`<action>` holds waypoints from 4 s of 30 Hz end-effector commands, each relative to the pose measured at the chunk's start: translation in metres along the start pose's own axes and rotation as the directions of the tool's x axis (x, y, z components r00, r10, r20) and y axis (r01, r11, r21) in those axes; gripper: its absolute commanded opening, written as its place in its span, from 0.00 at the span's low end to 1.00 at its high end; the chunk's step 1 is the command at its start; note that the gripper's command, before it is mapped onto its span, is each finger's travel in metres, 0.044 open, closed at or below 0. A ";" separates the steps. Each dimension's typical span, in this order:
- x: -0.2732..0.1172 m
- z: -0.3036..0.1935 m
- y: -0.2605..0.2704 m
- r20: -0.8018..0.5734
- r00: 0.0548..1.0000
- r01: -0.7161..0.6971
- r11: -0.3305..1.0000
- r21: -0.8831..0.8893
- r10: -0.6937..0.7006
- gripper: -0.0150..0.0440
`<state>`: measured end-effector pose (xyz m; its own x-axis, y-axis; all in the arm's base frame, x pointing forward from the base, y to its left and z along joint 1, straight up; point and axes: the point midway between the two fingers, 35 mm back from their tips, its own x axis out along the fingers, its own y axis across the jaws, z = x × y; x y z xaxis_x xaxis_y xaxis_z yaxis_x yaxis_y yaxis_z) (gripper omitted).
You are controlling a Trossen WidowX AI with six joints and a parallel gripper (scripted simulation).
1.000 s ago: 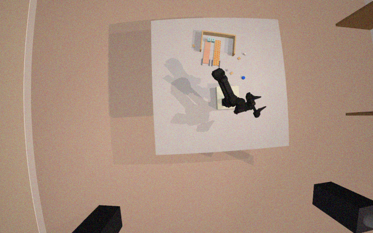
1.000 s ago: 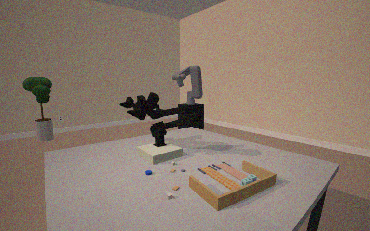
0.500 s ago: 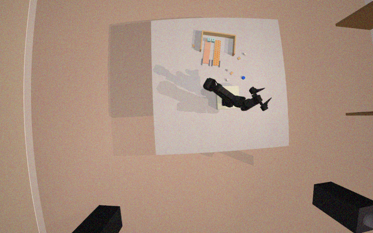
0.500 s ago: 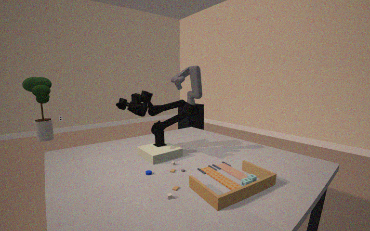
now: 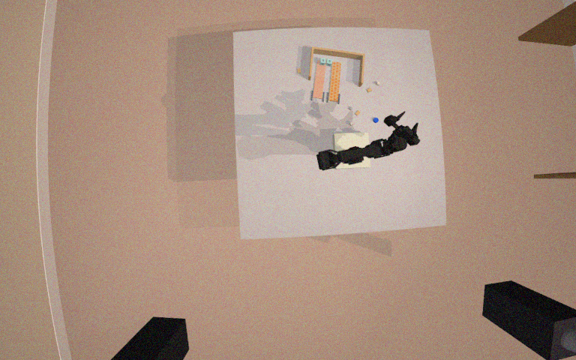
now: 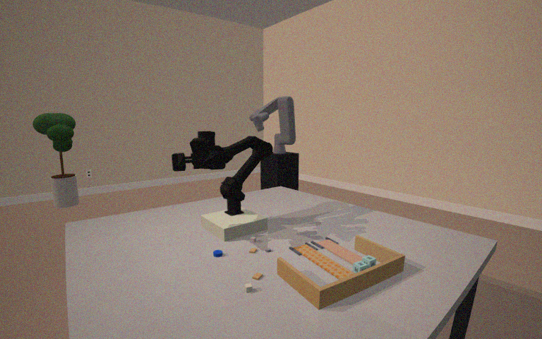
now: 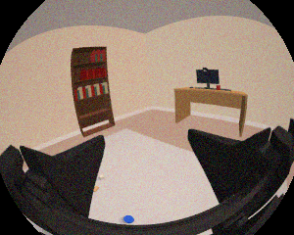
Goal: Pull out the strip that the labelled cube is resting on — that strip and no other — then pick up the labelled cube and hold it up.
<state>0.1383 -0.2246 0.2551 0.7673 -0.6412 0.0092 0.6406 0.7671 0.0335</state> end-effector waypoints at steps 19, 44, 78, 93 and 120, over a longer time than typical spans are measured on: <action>0.022 -0.067 0.231 -0.436 0.735 -0.558 0.829 0.046 0.519 0.93; -0.022 -0.099 0.332 -0.699 0.492 -0.699 0.714 0.039 0.519 0.71; -0.042 -0.210 0.449 -1.000 0.004 -0.506 0.863 -0.012 -0.012 0.25; -0.041 -0.235 0.450 -1.000 0.004 -0.506 0.863 -0.012 -0.012 0.25; -0.040 -0.272 0.450 -1.000 0.004 -0.506 0.863 -0.012 -0.012 0.25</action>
<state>0.4039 0.1519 0.0011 0.0252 0.0104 -0.9996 0.1604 0.9870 0.0143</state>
